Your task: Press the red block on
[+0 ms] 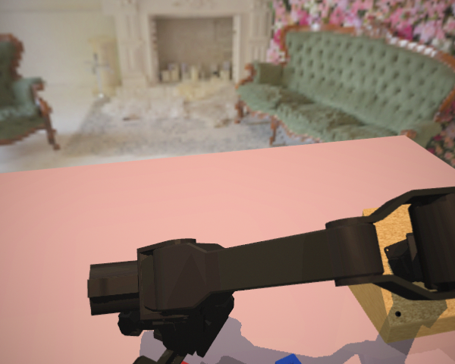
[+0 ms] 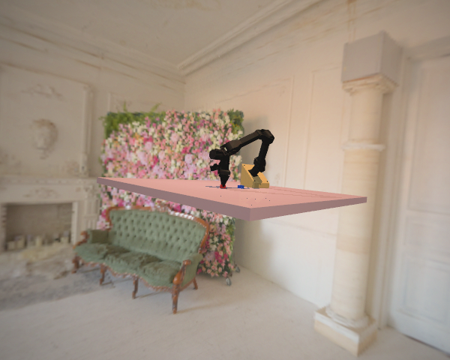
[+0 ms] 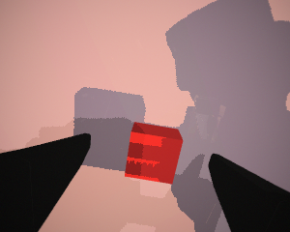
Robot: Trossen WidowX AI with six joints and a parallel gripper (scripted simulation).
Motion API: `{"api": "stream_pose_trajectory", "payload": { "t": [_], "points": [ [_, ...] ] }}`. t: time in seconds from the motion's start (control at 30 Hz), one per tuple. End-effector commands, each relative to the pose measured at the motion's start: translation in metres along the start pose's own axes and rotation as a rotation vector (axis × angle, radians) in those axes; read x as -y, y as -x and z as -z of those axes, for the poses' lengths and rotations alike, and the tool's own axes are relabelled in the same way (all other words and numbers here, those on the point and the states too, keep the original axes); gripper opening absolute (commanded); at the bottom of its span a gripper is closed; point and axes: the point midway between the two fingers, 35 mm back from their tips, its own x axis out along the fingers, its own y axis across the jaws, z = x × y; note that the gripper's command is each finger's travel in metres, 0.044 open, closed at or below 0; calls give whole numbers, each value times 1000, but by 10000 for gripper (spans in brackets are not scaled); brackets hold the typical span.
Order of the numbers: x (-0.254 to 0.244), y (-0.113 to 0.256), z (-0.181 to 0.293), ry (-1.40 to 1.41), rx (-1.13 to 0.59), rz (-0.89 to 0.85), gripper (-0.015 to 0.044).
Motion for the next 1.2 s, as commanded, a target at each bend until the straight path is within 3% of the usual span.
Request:
{"api": "stream_pose_trajectory", "payload": {
  "t": [0.0,0.27,0.5,0.6,1.17],
  "points": [
    [2,-4,1,-8,-9,0,335],
    [2,-4,1,-8,-9,0,125],
    [2,-4,1,-8,-9,0,78],
    [1,-2,0,-8,-9,1,0],
    [-8,75,-8,-6,-3,6,0]
  ]
}}
